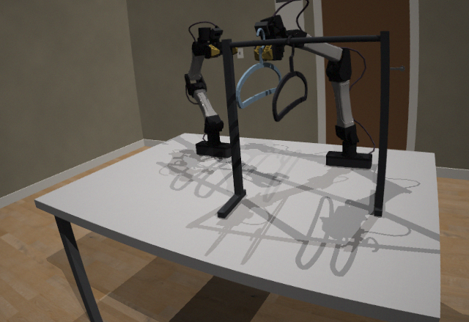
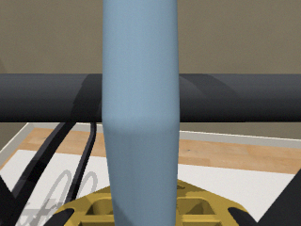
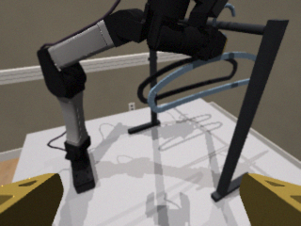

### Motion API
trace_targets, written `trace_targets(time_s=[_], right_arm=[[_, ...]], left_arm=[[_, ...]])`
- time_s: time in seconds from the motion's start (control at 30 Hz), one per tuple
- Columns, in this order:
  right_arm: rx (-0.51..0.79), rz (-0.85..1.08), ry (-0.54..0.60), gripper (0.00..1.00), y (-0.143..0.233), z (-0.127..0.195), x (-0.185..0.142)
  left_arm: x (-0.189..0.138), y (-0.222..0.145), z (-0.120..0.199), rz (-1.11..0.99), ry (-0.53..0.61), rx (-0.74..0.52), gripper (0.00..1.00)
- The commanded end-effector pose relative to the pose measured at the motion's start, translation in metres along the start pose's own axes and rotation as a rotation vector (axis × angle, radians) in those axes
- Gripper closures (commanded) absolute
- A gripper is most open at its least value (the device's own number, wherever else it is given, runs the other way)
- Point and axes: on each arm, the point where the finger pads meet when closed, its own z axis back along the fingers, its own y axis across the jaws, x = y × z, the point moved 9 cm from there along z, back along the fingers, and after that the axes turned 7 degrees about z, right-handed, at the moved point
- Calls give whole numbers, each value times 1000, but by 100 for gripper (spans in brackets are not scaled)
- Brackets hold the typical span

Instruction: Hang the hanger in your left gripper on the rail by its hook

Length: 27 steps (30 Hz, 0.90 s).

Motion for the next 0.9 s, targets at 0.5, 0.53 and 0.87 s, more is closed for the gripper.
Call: trace_targets(time_s=[0.5,0.53,0.87], right_arm=[[3,13,-25,0,2,8,5],[3,13,-25,0,2,8,5],[3,13,-27,0,2,8,6]], left_arm=[[-15,10,-16,-5,-11,11,100],[-15,10,-16,-4,-11,11,100],[-18,10,-10,-12,9,23,78]])
